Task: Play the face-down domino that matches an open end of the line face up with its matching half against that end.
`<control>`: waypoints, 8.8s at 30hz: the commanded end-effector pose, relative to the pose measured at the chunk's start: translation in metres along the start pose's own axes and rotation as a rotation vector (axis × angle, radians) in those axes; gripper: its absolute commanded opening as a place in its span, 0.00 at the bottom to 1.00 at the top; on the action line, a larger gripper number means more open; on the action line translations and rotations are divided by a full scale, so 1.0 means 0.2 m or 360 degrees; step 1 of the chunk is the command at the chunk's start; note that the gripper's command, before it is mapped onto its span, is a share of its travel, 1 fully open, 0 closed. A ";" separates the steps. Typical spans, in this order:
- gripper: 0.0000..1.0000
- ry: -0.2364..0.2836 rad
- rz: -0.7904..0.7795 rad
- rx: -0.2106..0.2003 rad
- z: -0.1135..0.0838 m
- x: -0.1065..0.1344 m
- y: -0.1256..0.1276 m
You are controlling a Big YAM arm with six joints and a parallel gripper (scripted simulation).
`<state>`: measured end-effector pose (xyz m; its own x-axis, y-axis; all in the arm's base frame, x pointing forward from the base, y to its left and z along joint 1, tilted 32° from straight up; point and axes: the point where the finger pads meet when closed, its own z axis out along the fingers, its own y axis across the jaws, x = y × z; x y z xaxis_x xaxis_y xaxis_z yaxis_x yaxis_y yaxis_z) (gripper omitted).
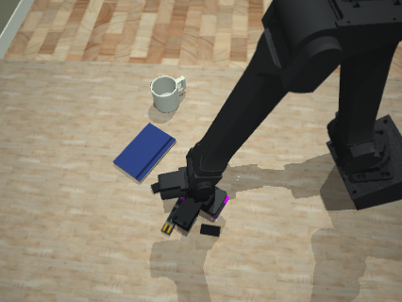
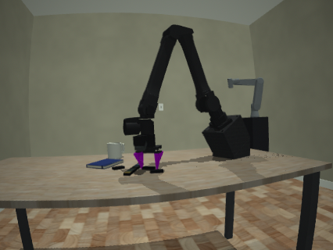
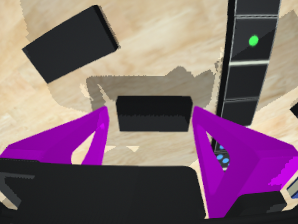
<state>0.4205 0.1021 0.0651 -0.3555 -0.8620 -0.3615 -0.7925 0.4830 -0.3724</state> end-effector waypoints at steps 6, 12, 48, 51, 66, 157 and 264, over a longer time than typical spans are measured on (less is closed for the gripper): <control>0.69 -0.0040 0.0003 0.0031 -0.01 -0.05 -0.03; 0.69 -0.0027 0.0001 0.0022 -0.01 -0.04 -0.03; 0.69 -0.0044 0.0000 0.0035 -0.02 -0.06 -0.04; 0.69 -0.0059 0.0000 0.0046 -0.02 -0.08 -0.06; 0.69 -0.0054 0.0000 0.0042 -0.02 -0.07 -0.05; 0.69 -0.0092 -0.0006 0.0073 -0.04 -0.12 -0.10; 0.69 -0.0032 -0.0003 0.0030 -0.02 -0.05 -0.04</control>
<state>0.4281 0.1044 0.0722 -0.3469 -0.8600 -0.3743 -0.7860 0.4843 -0.3842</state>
